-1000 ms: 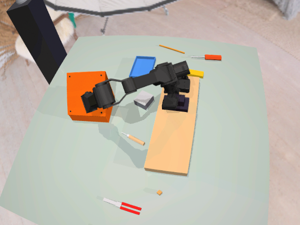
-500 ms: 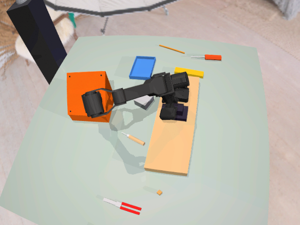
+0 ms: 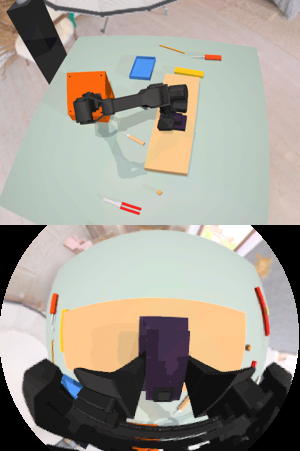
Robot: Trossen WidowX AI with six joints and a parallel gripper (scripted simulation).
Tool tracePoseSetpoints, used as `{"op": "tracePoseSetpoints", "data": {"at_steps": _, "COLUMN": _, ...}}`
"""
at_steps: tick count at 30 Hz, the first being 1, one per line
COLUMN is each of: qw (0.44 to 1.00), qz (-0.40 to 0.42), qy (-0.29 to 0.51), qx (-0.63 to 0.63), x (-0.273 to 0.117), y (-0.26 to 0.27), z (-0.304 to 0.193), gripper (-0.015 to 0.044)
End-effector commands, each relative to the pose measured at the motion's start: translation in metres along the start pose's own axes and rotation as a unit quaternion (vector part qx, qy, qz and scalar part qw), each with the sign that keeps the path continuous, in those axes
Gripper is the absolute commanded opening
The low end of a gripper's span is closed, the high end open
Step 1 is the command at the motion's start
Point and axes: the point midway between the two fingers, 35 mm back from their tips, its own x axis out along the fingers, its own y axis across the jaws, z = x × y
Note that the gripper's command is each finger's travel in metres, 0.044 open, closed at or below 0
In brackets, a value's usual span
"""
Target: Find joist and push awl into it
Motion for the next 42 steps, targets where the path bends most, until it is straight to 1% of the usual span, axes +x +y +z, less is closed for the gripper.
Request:
{"op": "tracePoseSetpoints", "data": {"at_steps": 1, "qw": 1.000, "qz": -0.004, "qy": 0.001, "qx": -0.001, "x": 0.001, "y": -0.017, "z": -0.002, "gripper": 0.0000}}
{"op": "tracePoseSetpoints", "data": {"at_steps": 42, "qw": 1.000, "qz": -0.007, "qy": 0.000, "qx": -0.002, "x": -0.002, "y": -0.157, "z": -0.001, "gripper": 0.0000}}
